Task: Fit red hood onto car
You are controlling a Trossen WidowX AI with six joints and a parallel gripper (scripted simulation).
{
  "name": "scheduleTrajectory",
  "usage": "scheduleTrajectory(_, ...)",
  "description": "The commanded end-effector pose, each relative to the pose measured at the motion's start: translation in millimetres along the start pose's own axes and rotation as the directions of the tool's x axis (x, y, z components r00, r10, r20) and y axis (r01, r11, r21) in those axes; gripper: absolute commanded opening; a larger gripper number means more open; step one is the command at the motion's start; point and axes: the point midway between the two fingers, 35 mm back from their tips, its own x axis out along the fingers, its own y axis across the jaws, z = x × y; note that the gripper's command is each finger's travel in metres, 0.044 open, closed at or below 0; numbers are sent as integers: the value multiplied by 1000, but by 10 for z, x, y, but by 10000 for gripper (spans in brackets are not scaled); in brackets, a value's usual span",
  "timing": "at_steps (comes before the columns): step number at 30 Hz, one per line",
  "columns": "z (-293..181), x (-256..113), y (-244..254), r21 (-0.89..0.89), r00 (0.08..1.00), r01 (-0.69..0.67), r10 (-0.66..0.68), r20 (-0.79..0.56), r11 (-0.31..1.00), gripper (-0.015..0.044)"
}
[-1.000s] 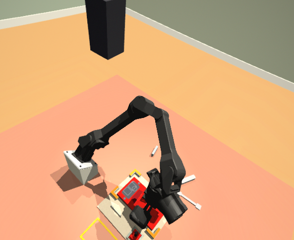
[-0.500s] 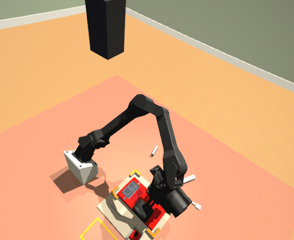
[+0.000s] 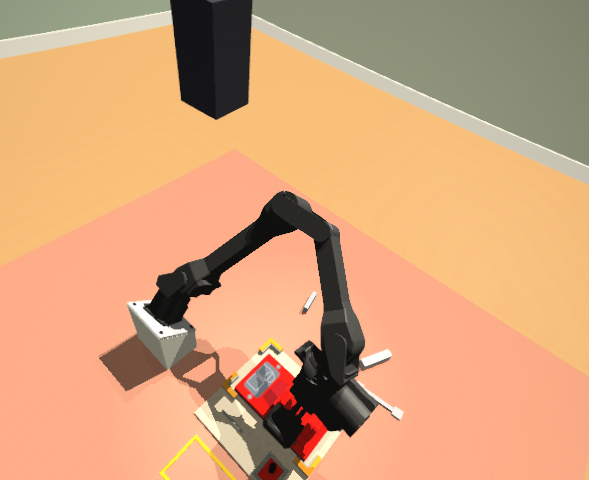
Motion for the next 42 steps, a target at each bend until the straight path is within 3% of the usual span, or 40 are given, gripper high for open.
scheduleTrajectory(1, 2, 1, 0, 5, 1000, -3, 3, 3, 1000, 0)
scheduleTrajectory(42, 6, 75, -1, 5, 1000, -3, 3, 3, 1000, 0)
